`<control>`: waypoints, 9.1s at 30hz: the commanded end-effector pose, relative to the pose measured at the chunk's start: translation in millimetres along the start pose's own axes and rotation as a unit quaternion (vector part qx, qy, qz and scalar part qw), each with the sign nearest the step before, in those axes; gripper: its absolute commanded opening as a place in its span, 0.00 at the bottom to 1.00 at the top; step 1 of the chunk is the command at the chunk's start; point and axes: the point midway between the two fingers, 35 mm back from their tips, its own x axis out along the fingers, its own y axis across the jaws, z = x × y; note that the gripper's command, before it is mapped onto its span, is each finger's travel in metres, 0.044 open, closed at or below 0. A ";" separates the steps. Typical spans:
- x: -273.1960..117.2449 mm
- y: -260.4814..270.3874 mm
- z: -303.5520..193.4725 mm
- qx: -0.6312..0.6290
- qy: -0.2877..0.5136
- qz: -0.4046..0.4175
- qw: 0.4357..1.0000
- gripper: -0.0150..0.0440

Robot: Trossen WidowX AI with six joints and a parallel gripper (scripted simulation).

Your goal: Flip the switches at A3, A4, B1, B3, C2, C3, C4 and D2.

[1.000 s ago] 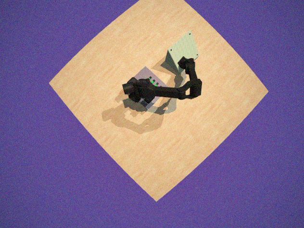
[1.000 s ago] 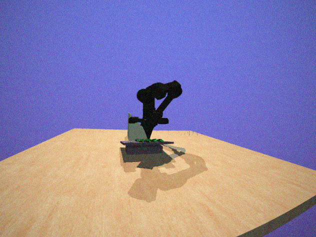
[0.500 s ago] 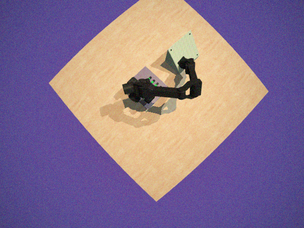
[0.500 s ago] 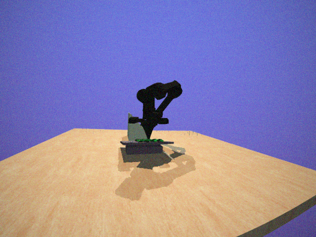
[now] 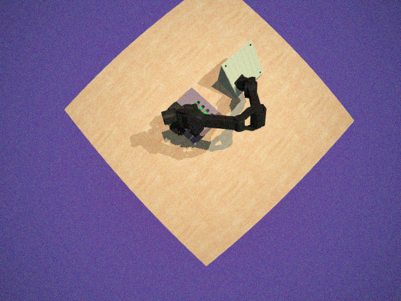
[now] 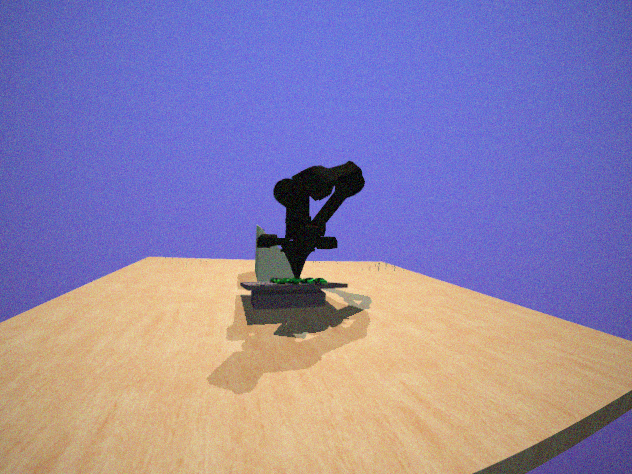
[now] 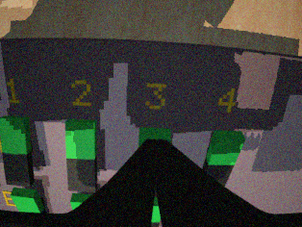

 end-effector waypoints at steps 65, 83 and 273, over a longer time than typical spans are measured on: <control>-23.8 -33.2 -1.7 0.003 0.000 0.001 1.000 0.25; -1.1 -32.9 -1.0 0.003 0.000 0.001 1.000 0.25; 3.6 66.9 -40.3 0.005 0.001 0.004 1.000 0.25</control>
